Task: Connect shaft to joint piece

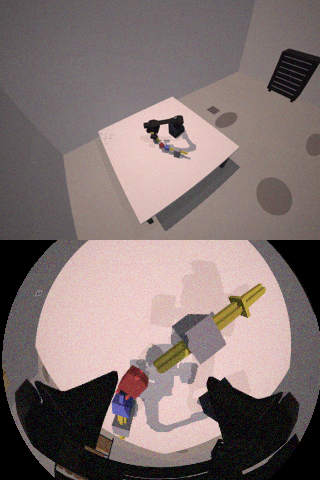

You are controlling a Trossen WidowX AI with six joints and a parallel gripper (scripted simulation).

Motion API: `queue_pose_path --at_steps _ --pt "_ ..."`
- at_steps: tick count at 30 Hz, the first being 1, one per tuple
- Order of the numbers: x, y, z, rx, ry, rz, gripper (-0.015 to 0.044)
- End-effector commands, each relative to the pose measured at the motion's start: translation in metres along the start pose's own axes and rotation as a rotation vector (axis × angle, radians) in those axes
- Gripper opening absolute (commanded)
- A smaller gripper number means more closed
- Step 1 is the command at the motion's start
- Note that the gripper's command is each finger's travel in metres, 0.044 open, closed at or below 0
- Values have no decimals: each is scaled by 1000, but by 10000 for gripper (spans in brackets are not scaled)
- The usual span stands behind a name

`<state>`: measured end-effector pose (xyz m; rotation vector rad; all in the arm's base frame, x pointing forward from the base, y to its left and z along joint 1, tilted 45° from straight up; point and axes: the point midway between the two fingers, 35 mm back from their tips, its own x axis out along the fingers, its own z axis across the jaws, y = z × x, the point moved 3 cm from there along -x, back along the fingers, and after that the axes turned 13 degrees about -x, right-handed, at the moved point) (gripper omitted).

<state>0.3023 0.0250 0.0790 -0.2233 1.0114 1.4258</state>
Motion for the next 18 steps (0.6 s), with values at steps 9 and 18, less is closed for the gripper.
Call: queue_pose_path --at_steps 9,18 --pt "6 0 -1 350 -18 19 440" --pt "10 -1 -2 620 -24 34 440"
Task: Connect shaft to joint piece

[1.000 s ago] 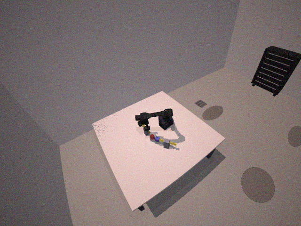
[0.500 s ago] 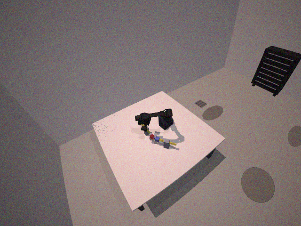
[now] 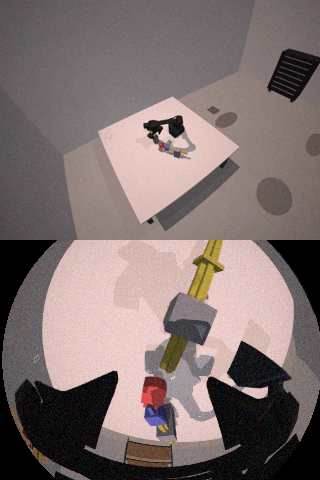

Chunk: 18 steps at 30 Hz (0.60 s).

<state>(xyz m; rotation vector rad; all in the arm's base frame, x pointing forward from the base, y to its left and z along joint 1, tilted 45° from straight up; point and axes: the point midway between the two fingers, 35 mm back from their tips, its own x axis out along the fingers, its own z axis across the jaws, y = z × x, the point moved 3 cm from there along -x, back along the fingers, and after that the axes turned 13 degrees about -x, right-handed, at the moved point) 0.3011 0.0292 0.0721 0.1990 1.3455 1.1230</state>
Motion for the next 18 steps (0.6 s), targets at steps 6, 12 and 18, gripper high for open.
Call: queue_pose_path --at_steps 6,12,18 --pt "3 0 -1 123 -4 12 440" --pt "28 -4 1 123 -4 10 440" --pt "62 -6 0 123 -4 11 440"
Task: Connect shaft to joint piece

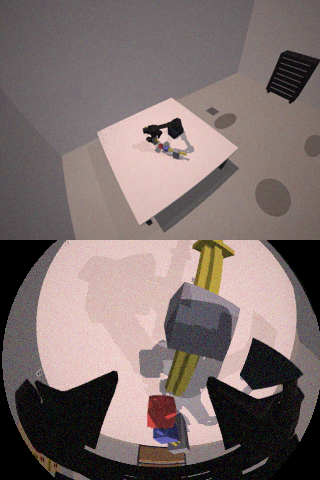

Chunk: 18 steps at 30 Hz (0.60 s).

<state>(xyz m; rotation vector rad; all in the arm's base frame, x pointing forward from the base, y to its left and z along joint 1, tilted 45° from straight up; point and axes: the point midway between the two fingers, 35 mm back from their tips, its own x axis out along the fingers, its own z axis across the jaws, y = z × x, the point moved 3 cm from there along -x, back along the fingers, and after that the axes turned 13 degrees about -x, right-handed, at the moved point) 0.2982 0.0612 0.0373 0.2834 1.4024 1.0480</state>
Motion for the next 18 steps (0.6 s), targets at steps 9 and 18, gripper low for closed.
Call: queue_pose_path --at_steps 9,18 --pt "35 7 -2 12 4 14 440" --pt "38 51 10 12 3 14 440"
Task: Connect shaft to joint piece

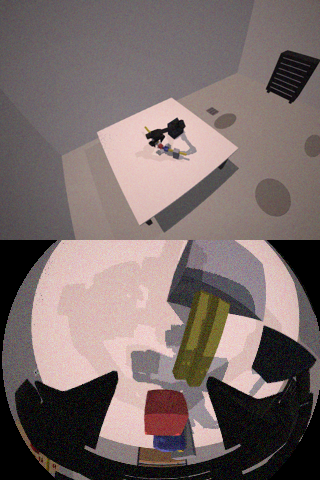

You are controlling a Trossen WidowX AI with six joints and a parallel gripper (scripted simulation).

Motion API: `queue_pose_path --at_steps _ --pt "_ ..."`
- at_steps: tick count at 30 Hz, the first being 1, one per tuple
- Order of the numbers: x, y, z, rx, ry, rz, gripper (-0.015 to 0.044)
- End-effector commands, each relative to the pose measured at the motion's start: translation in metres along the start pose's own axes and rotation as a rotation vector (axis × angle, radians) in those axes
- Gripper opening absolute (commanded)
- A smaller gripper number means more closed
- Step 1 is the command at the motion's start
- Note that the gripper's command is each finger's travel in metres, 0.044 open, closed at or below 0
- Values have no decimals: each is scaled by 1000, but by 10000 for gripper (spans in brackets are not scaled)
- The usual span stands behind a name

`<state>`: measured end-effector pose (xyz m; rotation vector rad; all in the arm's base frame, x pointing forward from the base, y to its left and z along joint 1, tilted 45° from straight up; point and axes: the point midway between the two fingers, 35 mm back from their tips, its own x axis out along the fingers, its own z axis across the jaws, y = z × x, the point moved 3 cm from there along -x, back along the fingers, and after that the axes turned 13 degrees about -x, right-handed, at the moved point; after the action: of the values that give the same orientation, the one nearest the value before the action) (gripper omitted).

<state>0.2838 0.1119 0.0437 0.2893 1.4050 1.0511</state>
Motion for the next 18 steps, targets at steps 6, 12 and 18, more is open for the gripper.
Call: queue_pose_path --at_steps 6,12,18 --pt "4 30 3 9 2 12 440" --pt "13 30 3 6 3 11 440" --pt "22 30 3 7 2 11 440"
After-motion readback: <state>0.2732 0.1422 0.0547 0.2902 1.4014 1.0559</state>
